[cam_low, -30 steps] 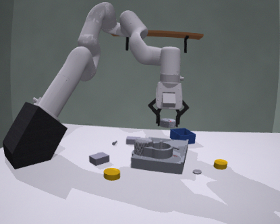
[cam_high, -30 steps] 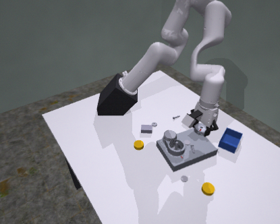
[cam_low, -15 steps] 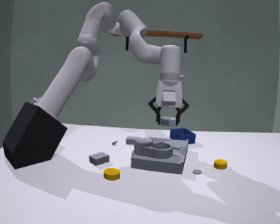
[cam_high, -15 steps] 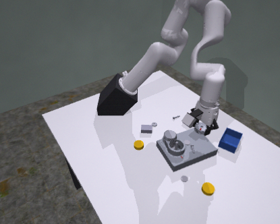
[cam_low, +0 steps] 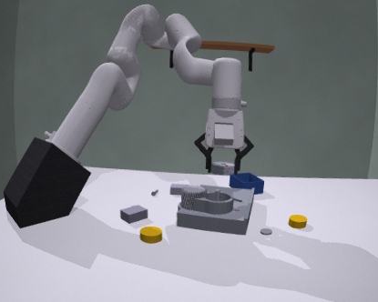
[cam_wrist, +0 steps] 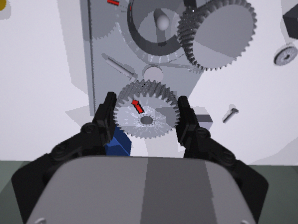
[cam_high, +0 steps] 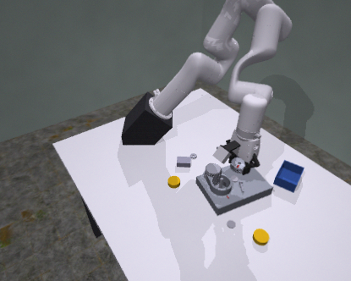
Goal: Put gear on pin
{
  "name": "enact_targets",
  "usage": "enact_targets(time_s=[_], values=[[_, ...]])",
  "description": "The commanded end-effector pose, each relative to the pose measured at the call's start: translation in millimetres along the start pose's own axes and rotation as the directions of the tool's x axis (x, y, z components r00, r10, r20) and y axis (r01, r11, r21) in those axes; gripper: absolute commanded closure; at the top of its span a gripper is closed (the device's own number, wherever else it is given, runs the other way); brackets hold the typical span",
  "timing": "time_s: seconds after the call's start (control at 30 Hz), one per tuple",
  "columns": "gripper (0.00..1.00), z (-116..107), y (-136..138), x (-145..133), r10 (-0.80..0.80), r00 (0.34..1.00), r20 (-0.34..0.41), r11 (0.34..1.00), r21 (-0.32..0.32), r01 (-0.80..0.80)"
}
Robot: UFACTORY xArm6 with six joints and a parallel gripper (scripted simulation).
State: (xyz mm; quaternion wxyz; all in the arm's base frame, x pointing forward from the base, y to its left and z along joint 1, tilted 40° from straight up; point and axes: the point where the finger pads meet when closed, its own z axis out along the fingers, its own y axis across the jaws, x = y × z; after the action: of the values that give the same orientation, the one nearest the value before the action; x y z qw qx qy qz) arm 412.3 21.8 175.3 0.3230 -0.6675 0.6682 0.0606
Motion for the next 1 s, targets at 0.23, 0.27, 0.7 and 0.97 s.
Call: enact_targets(time_s=[0.23, 0.27, 0.7, 0.97], values=[[1.00, 0.2, 10.9, 68.4, -0.010, 1.000, 0.018, 1.000, 0.010, 0.010], [1.00, 0.2, 10.9, 68.4, -0.009, 1.000, 0.018, 1.000, 0.010, 0.009], [1.00, 0.2, 10.8, 68.5, 0.008, 1.000, 0.018, 1.000, 0.009, -0.008], [1.00, 0.3, 10.6, 68.6, 0.043, 0.999, 0.019, 0.999, 0.009, -0.043]])
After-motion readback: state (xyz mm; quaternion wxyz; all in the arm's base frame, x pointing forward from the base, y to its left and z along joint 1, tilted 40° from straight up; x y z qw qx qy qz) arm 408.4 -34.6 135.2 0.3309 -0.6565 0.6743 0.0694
